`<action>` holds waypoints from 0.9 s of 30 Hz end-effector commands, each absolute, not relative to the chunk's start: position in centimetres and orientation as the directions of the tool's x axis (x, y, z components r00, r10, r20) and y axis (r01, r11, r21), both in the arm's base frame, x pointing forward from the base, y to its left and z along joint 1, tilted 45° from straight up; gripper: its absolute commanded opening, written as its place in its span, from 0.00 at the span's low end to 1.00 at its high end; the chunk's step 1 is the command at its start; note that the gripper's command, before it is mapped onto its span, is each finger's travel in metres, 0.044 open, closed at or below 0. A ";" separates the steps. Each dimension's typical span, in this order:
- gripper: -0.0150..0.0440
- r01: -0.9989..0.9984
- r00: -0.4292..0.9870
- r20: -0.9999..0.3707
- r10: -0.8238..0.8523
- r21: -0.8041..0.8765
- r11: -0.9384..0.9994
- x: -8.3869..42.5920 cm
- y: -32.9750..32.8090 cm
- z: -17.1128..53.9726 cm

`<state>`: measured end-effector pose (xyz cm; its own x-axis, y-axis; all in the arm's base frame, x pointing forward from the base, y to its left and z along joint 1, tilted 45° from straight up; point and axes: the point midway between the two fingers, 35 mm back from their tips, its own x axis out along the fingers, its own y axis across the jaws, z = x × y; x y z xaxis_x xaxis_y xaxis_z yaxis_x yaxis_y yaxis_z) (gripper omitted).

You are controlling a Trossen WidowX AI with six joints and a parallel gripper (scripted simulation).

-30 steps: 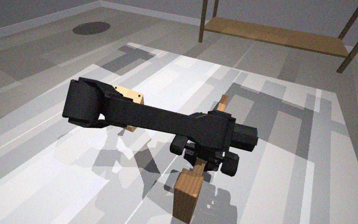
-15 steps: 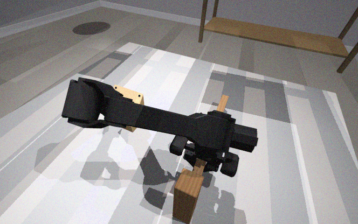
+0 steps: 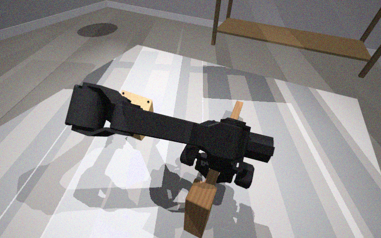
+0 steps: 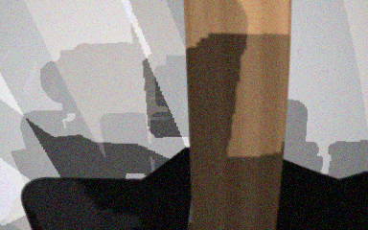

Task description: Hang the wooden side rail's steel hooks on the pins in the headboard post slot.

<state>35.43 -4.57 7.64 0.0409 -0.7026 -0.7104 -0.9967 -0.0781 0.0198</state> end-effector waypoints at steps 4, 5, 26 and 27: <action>0.25 -0.996 0.064 -0.710 -0.701 -0.001 -0.091 35.8 -4.3 8.5; 0.25 -0.996 0.064 -0.710 -0.701 -0.001 -0.091 35.8 -4.3 8.5; 0.25 -0.996 0.064 -0.710 -0.701 -0.001 -0.091 35.8 -4.5 8.5; 0.25 -0.996 0.064 -0.710 -0.701 -0.001 -0.091 35.8 -4.5 8.5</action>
